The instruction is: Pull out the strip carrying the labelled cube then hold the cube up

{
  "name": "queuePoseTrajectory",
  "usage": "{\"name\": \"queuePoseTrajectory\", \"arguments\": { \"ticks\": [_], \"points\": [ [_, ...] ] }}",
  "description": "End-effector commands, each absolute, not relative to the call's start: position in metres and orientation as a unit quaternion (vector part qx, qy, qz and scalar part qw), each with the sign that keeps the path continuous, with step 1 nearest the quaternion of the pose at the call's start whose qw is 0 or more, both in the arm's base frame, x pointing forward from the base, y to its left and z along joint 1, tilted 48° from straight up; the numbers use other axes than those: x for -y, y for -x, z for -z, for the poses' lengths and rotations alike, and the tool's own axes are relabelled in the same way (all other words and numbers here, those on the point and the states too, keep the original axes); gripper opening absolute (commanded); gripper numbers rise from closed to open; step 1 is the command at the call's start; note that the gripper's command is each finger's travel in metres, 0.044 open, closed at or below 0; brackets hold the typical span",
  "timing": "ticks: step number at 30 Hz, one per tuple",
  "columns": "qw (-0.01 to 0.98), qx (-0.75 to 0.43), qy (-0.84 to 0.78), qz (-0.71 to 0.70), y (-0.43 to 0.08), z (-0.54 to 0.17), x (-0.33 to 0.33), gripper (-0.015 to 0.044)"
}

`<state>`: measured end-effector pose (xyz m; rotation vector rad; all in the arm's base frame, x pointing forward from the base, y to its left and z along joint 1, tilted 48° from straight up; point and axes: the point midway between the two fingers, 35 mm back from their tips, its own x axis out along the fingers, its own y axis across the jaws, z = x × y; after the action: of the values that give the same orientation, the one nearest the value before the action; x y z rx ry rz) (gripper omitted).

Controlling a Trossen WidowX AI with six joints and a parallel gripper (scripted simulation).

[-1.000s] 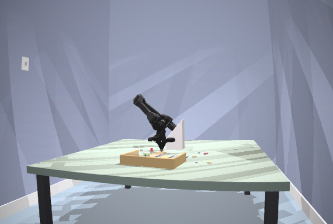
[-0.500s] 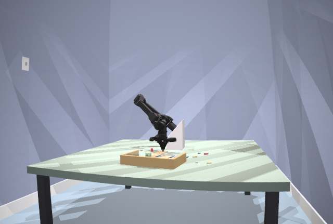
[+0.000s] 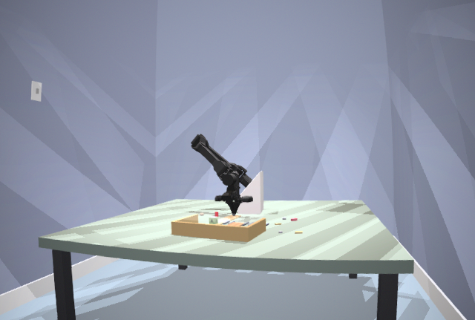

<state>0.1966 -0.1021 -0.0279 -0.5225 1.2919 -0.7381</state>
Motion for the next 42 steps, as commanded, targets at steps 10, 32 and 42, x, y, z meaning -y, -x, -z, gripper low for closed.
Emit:
{"name": "queuePoseTrajectory", "arguments": {
  "ticks": [10,32,42],
  "points": [
    [0.694,-0.593,0.237,0.333,-0.183,0.032,0.104,0.0000],
    [0.694,-0.593,0.237,0.333,-0.183,0.032,0.104,0.0000],
    [0.694,-0.593,0.236,0.332,-0.191,0.001,0.071,0.0000]
  ]
}}
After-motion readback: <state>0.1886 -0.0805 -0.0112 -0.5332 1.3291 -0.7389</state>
